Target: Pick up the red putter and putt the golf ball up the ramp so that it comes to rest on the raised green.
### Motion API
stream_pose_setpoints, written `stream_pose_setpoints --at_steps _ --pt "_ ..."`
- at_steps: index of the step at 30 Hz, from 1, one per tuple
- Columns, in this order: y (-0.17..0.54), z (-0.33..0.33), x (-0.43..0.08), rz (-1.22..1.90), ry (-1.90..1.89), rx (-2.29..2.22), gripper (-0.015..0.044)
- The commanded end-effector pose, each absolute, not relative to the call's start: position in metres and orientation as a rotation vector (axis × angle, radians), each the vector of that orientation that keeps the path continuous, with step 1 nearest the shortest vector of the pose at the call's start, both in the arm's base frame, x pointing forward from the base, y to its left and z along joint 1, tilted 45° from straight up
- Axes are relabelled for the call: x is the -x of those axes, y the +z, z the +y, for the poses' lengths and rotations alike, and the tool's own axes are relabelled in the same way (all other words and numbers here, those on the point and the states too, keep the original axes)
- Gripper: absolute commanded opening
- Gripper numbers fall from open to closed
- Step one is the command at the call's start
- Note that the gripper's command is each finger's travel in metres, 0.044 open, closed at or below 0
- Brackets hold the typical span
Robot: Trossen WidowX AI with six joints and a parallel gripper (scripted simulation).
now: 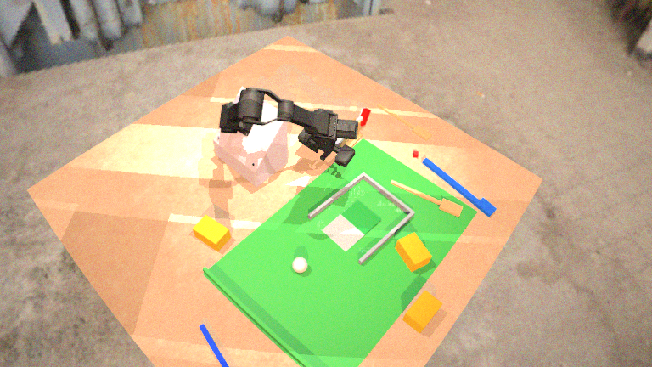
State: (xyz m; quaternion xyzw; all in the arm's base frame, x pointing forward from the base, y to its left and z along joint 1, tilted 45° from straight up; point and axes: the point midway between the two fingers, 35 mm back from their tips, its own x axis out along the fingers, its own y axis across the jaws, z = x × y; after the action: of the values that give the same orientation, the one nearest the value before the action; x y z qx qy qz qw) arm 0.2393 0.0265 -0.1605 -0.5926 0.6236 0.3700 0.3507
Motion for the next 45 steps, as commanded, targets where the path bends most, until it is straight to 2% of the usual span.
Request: stream_pose_setpoints --at_steps 1,14,21,37,45 --pt "-0.160 0.027 -0.240 1.614 0.958 1.534 0.0387" --pt "-0.160 0.027 -0.240 1.614 0.958 1.534 0.0046" --pt "-0.160 0.027 -0.240 1.614 0.958 1.534 0.0000" --pt "-0.090 0.097 -0.244 1.612 0.965 1.529 0.0000" --pt "-0.077 0.079 -0.257 1.624 0.858 1.476 0.0000"
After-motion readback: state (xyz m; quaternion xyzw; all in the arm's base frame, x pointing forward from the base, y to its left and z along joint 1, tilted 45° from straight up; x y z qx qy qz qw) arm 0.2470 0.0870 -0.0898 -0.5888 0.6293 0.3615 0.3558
